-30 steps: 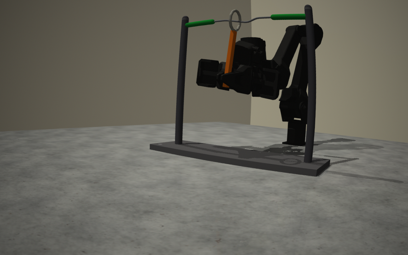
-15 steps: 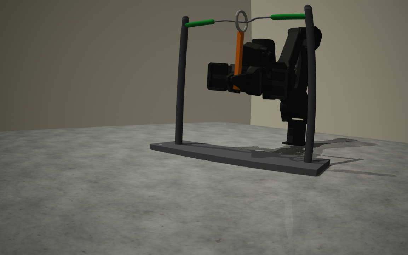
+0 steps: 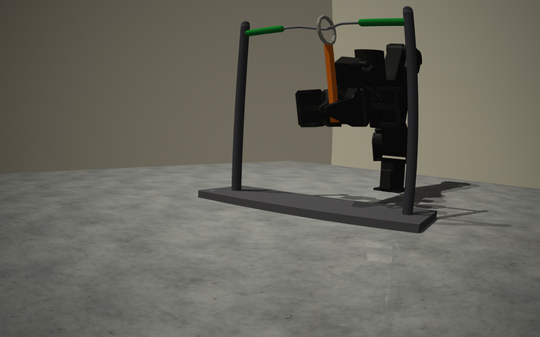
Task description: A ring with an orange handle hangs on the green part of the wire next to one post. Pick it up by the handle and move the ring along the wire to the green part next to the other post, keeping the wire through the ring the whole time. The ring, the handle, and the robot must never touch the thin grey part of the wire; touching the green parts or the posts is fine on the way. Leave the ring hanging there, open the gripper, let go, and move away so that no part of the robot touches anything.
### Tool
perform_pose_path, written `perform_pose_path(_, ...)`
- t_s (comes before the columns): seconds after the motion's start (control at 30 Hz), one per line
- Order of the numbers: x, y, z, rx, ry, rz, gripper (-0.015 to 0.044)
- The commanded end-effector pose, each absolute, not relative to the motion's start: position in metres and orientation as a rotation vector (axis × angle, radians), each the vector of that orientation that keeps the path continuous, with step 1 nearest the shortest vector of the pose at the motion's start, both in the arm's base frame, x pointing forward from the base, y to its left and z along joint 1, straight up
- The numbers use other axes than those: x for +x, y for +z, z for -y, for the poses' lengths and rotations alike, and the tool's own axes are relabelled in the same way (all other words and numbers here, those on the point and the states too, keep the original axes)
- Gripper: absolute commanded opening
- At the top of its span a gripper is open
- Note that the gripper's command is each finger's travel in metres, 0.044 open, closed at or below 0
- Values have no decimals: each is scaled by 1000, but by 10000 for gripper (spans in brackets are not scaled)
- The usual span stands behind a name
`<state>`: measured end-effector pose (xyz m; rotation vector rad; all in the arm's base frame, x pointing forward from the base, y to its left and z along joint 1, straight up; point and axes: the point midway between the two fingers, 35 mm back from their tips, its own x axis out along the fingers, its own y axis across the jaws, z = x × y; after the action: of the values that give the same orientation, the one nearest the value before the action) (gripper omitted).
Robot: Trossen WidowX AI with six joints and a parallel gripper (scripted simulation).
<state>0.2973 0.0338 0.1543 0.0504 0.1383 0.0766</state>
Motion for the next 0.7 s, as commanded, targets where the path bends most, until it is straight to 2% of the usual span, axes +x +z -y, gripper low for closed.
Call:
perform_pose_path(0.0, 296, 158, -41, 92, 46, -142, -150)
perform_pose_path(0.67, 298, 164, -69, 146, 11, -142, -150)
